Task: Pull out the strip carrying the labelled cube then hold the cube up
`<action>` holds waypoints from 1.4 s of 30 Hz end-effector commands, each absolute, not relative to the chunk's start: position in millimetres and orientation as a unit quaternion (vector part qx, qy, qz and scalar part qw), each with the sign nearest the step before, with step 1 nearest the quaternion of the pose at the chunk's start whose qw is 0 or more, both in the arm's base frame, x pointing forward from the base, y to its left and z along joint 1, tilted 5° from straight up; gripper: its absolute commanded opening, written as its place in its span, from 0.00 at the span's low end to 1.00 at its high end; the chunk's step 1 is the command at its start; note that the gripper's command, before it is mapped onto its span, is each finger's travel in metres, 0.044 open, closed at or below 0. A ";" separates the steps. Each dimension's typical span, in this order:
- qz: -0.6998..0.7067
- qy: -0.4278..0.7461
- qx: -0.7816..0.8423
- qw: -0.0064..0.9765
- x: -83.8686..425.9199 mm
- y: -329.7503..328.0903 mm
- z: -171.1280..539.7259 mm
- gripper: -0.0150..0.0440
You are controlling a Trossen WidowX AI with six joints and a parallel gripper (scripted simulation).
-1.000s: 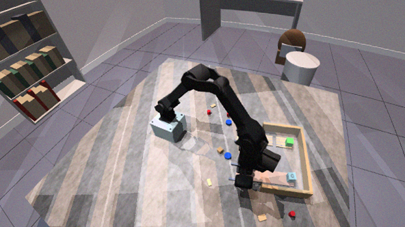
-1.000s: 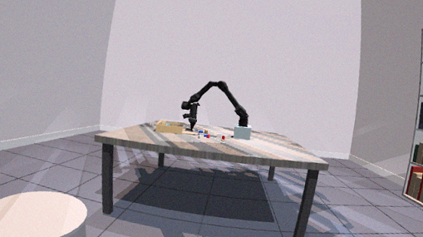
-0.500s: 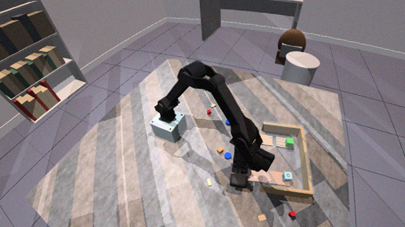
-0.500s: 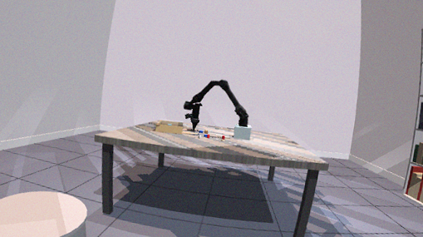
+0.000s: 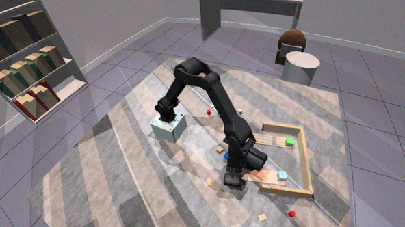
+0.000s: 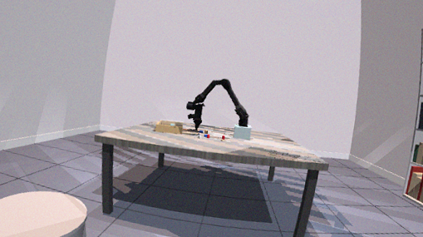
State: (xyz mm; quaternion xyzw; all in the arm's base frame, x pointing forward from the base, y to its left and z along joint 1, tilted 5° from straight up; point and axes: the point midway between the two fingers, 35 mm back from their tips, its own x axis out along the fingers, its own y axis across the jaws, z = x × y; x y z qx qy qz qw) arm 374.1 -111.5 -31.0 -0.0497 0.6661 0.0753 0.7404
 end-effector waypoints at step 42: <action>0.078 0.676 -0.048 0.731 300.6 -122.3 -44.4 0.25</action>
